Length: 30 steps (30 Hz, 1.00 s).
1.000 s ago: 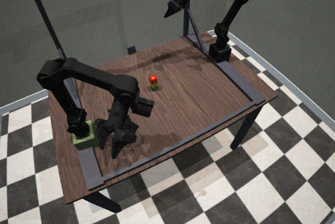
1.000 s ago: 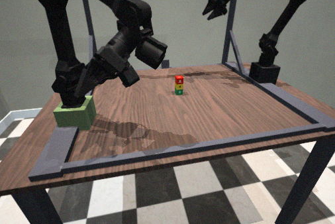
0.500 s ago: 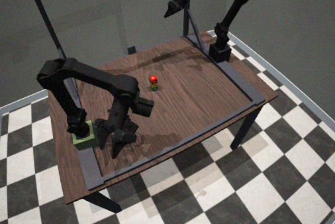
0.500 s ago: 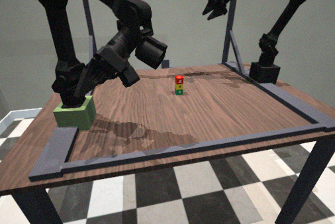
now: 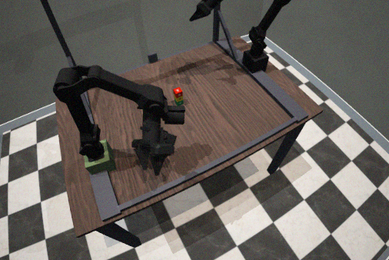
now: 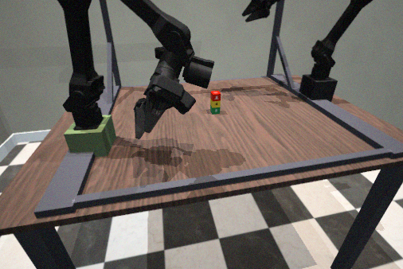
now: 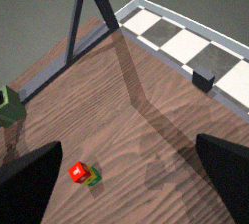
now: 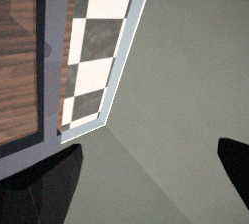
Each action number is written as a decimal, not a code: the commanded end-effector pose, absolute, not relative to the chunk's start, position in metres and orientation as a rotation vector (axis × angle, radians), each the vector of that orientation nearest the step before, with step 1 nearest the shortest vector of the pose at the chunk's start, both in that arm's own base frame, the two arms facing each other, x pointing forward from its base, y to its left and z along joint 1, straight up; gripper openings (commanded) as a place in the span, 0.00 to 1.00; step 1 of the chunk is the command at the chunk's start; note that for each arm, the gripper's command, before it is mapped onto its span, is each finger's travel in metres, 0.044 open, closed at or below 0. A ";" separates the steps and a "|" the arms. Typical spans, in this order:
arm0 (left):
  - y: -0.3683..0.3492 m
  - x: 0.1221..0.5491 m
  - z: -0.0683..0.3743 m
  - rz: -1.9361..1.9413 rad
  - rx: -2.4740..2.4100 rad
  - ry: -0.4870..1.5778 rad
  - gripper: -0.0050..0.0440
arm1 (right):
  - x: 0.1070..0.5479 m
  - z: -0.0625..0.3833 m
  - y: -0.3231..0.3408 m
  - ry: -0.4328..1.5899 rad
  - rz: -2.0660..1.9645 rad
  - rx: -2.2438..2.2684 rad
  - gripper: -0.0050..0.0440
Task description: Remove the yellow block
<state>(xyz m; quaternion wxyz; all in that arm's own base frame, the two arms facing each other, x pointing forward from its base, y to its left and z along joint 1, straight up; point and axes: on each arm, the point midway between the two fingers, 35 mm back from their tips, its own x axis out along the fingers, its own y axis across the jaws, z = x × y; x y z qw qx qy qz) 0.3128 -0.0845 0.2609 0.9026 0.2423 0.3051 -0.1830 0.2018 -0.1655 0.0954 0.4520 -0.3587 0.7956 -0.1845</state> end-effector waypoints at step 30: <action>-0.055 0.326 0.283 -0.211 0.295 0.390 0.92 | 0.316 -0.007 -0.062 1.225 -0.502 -0.791 0.92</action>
